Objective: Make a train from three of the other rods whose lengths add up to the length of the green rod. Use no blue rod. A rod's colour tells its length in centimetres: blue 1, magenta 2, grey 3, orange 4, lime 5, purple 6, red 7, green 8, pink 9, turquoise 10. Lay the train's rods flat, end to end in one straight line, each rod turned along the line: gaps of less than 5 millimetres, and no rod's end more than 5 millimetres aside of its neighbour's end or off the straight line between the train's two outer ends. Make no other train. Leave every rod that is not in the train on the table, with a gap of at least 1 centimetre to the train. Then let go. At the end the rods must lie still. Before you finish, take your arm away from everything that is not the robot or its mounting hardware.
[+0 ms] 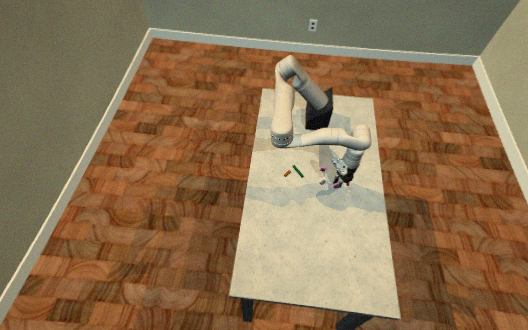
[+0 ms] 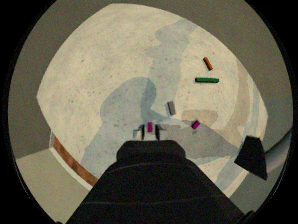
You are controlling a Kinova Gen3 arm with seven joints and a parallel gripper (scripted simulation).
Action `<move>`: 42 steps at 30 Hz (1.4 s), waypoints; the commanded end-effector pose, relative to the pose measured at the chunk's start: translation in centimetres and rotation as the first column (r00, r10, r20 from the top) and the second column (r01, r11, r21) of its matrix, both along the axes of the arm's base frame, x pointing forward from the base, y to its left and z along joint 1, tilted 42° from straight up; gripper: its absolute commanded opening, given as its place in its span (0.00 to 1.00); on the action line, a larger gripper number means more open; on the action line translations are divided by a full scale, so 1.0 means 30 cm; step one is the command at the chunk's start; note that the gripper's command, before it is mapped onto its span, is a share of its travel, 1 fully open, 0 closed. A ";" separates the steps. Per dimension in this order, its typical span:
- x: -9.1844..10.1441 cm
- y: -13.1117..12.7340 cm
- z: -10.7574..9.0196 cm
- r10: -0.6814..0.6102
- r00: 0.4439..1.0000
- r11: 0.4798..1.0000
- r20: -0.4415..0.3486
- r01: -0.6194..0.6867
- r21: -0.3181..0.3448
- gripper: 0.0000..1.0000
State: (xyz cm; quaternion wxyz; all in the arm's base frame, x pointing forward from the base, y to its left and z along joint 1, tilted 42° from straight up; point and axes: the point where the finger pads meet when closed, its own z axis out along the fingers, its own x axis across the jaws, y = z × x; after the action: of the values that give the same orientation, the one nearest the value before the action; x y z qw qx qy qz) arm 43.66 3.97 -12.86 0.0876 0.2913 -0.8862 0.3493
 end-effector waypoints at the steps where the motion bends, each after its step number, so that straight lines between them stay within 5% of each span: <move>1: 0.001 0.003 0.002 0.001 1.000 1.000 0.001 -0.001 0.001 0.54; 42: 0.004 -0.035 -0.040 0.001 1.000 1.000 0.001 -0.001 0.001 0.54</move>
State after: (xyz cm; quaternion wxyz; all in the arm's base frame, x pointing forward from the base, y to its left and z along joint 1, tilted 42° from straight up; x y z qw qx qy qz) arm 43.74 2.84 -14.12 0.0876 0.2914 -0.8862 0.3493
